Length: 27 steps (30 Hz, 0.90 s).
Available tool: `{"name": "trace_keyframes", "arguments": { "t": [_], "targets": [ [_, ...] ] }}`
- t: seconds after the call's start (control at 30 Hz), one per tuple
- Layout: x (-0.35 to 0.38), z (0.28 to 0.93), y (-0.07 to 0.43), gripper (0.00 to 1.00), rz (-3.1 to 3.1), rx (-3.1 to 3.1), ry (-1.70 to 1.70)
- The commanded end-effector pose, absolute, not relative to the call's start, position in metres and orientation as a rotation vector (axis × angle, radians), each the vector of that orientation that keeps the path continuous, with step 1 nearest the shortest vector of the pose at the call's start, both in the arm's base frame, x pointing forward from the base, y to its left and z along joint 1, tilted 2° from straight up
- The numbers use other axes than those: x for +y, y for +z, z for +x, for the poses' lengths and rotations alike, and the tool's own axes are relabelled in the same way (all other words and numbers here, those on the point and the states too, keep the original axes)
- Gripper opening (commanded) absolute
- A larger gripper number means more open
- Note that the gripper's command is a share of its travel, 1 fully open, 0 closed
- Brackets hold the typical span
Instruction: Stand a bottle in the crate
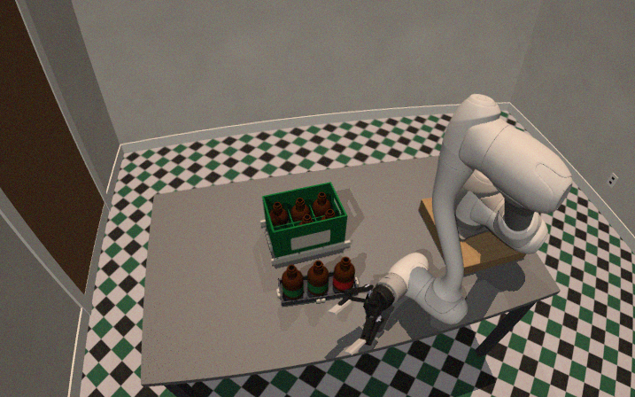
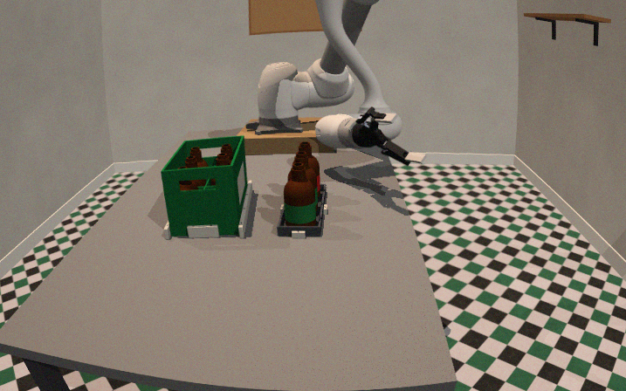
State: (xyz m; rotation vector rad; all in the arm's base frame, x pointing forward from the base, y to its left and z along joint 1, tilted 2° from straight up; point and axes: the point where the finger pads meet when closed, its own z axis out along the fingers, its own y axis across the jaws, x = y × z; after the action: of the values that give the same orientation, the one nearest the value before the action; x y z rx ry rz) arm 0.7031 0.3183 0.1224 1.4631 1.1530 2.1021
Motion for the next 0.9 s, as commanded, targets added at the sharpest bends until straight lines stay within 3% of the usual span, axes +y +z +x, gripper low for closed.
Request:
{"name": "trace_keyframes", "arguments": {
  "t": [0.0,0.57,0.77,0.87],
  "targets": [
    [0.318,0.703,0.123,1.0,1.463,1.153,2.102],
    [0.318,0.703,0.124,1.0,1.463,1.153,2.102],
    [0.317,0.706,0.214,1.0,1.463,1.153,2.103],
    [0.316,0.705,0.222,1.0,1.463,1.153,2.102]
  ]
}}
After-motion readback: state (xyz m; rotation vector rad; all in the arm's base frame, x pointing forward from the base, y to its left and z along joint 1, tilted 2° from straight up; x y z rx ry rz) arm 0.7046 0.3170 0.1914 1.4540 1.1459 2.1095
